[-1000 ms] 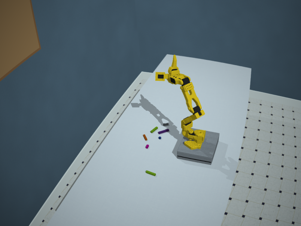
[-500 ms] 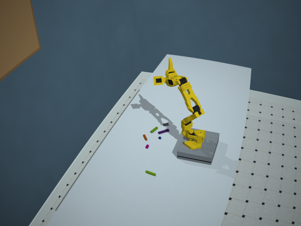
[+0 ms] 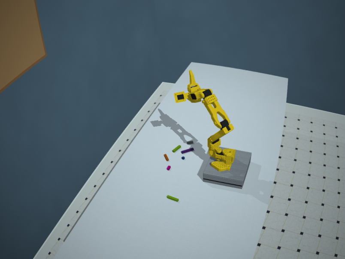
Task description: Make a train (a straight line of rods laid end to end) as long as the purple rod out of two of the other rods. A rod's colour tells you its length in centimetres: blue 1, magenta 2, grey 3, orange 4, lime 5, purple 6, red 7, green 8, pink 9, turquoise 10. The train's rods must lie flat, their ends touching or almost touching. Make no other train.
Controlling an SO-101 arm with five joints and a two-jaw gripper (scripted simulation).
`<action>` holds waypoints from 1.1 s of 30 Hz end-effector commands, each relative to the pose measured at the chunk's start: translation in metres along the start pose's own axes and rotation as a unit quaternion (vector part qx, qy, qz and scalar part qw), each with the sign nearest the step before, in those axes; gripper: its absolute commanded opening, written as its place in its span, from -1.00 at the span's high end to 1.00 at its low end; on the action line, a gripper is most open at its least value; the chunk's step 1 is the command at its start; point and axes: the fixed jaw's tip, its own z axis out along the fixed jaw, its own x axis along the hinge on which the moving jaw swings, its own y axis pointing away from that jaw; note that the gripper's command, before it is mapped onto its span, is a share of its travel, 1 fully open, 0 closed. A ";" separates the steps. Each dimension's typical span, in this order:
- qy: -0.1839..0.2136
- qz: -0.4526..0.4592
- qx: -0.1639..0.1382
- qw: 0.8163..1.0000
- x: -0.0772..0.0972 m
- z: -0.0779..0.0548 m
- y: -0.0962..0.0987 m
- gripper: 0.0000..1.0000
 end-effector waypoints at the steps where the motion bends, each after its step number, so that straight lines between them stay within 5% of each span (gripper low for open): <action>1: 0.000 -0.002 -0.010 1.000 0.000 0.002 0.004 -1.00; 14: 0.002 -0.023 -0.084 0.996 0.001 0.016 0.032 -1.00; 17: 0.005 -0.017 -0.066 0.998 0.002 0.013 0.026 -1.00; 33: 0.005 -0.038 -0.137 0.990 0.003 0.023 0.054 -1.00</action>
